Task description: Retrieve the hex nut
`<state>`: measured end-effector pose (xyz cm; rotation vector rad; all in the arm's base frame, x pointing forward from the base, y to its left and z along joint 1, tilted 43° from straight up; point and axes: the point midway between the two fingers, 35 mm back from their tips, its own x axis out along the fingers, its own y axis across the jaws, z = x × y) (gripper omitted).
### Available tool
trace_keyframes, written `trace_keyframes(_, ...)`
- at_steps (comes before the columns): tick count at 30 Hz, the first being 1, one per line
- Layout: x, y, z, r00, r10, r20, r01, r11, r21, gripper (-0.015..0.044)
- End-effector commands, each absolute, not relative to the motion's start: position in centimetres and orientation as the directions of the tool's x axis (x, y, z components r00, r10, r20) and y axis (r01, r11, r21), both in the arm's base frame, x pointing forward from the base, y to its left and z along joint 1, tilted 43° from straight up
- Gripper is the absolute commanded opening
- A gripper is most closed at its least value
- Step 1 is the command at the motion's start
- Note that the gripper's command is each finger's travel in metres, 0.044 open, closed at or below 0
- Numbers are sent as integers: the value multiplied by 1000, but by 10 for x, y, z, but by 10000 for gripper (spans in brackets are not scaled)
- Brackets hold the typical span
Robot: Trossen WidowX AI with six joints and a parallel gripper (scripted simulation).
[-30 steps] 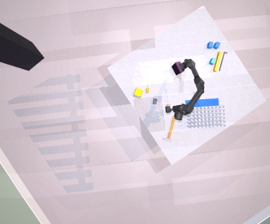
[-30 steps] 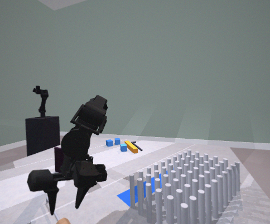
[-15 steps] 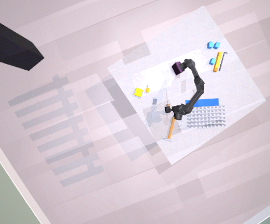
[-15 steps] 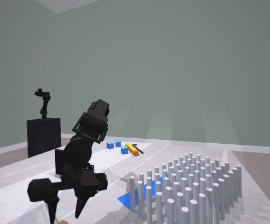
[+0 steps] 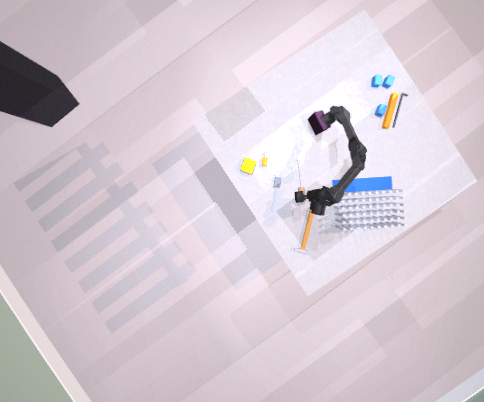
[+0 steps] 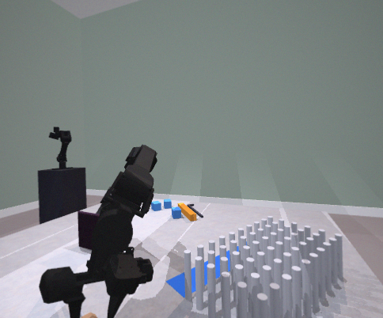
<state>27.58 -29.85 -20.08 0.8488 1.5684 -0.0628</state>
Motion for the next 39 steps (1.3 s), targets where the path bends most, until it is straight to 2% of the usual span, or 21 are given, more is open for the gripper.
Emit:
trace_keyframes(1, 276, -290, -207, 60, 480, -875, 546, 719, 431, 280)
trace_keyframes(15, 279, -276, -222, 60, 481, -875, 545, 718, 432, 280)
trace_keyframes(18, 279, -276, -222, 60, 481, -875, 545, 718, 432, 201)
trace_keyframes(26, 279, -276, -222, 60, 481, -875, 545, 718, 432, 148)
trace_keyframes(32, 276, -292, -210, 54, 457, -888, 575, 713, 402, 0)
trace_keyframes(39, 269, -313, -181, 59, 472, -880, 547, 722, 424, 0)
